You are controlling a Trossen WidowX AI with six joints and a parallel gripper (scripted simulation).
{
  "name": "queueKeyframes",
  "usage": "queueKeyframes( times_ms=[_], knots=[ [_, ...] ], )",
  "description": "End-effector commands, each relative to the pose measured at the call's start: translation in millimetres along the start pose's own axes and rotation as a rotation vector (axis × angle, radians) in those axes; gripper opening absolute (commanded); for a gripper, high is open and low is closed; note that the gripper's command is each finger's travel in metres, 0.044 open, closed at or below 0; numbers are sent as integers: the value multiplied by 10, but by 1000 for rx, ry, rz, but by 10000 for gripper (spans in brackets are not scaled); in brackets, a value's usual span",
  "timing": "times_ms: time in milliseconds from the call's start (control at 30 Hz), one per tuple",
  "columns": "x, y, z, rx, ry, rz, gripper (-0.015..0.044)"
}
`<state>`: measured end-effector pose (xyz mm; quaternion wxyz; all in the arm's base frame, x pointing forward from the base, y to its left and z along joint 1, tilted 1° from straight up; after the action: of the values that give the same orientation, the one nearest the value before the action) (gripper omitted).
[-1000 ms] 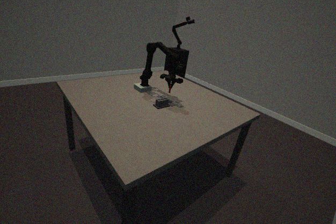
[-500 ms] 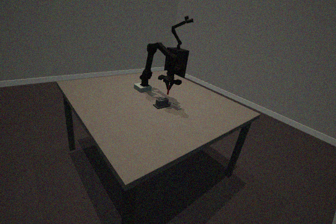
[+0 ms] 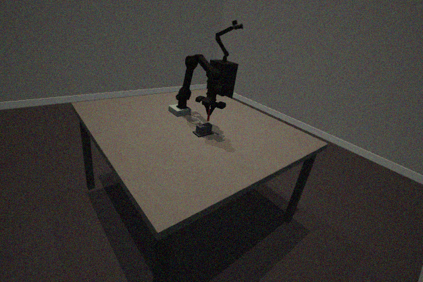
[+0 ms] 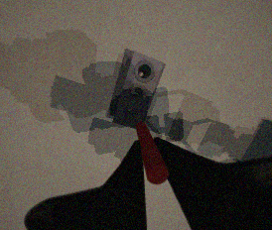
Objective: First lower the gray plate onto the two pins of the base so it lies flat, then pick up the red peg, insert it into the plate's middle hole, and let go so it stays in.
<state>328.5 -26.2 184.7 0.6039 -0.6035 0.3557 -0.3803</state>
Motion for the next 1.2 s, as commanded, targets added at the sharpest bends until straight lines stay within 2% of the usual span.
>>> queueKeyframes(
  times_ms=[0, 300, 1167],
  knots=[
    [118, 3, -4, 0, -4, 2, 0],
    [382, 8, -65, 0, -6, 1, 0],
    [387, 8, -66, 0, -6, 1, 0]
  ],
)
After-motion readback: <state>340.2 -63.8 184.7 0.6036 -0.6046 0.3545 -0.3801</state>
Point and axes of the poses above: the point midway between the two fingers, 35 mm back from their tips, its own y axis out along the fingers, its own z axis across the jaws, x = y × z, the point moved 7 cm from there along -y, back along the fingers, and after that the axes turned 5 degrees about -y, right-handed, at the moved point
